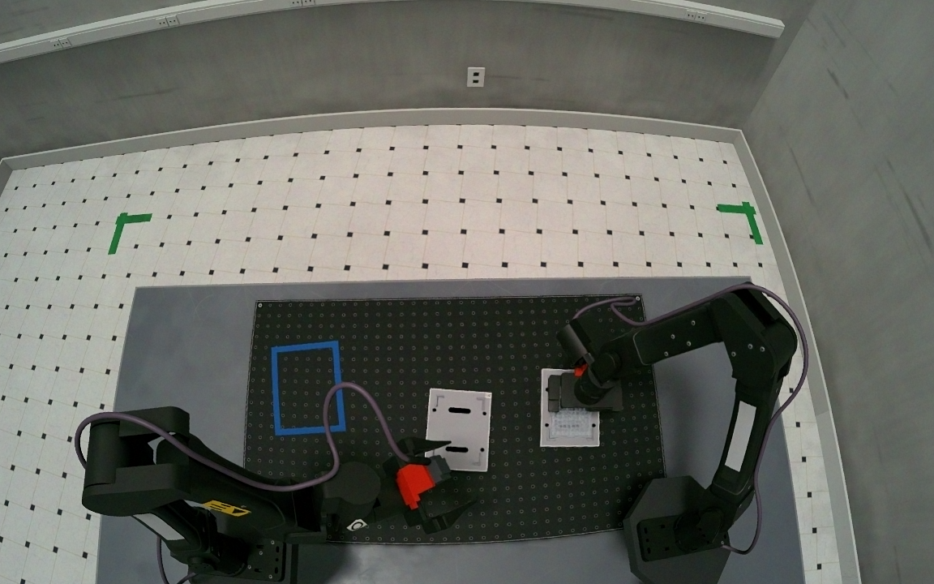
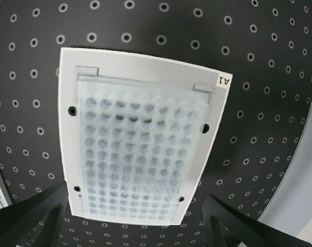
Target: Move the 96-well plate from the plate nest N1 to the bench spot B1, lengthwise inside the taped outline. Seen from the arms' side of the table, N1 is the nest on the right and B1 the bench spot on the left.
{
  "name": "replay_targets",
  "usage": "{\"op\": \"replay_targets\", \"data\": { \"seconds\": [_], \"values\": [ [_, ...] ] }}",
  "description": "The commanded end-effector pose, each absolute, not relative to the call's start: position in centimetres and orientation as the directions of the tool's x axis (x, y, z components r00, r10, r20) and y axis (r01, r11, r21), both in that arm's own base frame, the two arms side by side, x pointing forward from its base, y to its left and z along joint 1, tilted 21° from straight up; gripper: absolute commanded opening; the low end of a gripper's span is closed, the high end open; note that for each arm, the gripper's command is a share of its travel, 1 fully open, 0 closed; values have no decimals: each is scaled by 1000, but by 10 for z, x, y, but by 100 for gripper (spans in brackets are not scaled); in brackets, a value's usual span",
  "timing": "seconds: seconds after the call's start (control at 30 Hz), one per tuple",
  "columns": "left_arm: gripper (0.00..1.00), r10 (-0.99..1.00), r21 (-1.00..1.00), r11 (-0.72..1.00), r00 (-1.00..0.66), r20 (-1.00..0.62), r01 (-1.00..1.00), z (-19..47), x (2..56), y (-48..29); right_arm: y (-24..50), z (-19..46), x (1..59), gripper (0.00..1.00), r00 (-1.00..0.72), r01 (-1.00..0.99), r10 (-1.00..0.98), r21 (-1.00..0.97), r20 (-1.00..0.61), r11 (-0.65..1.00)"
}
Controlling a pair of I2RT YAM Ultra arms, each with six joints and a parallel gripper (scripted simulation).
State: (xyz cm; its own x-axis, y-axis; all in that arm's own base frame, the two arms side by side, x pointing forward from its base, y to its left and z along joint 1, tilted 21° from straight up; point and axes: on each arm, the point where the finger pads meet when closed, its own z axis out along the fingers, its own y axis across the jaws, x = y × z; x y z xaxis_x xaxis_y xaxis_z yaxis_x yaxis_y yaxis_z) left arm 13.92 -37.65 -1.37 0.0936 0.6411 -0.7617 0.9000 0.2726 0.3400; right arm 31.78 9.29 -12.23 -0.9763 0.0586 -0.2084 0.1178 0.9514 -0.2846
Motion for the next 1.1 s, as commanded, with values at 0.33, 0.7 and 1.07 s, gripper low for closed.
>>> {"op": "replay_targets", "data": {
  "seconds": [0.33, 0.7, 1.07],
  "values": [
    [100, 632, 342, 267, 104, -768, 901, -8, 136, -379, 92, -141, 324, 100, -974, 107, 46, -274, -220, 956],
    [100, 632, 342, 267, 104, -768, 901, -8, 136, -379, 92, -147, 330, 100, -972, 112, 49, -266, -231, 957],
    [100, 632, 342, 267, 104, -768, 901, -8, 136, -379, 91, -147, 331, 93, -971, 114, 50, -269, -234, 956]
  ]
}}
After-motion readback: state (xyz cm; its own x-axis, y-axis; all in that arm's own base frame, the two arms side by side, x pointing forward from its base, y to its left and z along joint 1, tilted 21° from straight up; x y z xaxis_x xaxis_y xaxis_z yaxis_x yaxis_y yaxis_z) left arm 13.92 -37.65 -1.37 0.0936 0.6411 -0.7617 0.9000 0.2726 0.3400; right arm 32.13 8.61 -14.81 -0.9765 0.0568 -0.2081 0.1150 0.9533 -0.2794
